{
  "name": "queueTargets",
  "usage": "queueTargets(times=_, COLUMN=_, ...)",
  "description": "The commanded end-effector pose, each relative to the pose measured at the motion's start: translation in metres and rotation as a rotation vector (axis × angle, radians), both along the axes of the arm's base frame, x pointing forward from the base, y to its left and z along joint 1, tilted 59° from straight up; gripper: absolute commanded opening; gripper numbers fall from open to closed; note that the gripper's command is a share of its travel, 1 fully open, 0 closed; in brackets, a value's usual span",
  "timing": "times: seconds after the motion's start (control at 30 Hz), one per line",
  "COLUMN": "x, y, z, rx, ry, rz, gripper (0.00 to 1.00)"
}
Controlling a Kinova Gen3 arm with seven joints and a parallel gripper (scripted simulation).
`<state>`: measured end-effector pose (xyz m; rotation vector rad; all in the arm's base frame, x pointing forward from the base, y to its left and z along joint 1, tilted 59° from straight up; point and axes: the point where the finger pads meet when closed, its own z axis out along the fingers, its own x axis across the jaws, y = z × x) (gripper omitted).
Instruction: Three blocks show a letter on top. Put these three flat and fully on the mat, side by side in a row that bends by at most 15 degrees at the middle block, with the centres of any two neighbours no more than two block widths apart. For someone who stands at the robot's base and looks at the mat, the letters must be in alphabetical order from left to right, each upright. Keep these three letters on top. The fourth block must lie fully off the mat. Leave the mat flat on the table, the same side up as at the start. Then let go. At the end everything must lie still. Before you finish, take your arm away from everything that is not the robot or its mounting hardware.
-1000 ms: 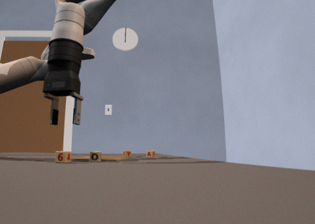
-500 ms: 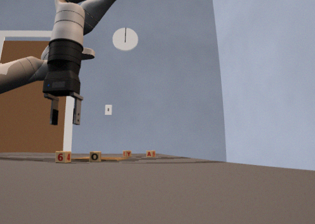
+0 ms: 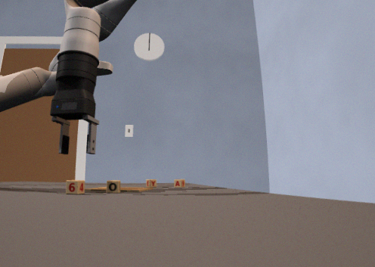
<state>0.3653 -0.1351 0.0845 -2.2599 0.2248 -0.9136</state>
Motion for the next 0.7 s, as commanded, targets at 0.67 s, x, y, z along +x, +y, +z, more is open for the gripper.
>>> queueTargets(times=0.67, x=0.021, y=0.019, z=-0.017, rx=0.002, ry=-0.001, rz=0.003, gripper=1.0)
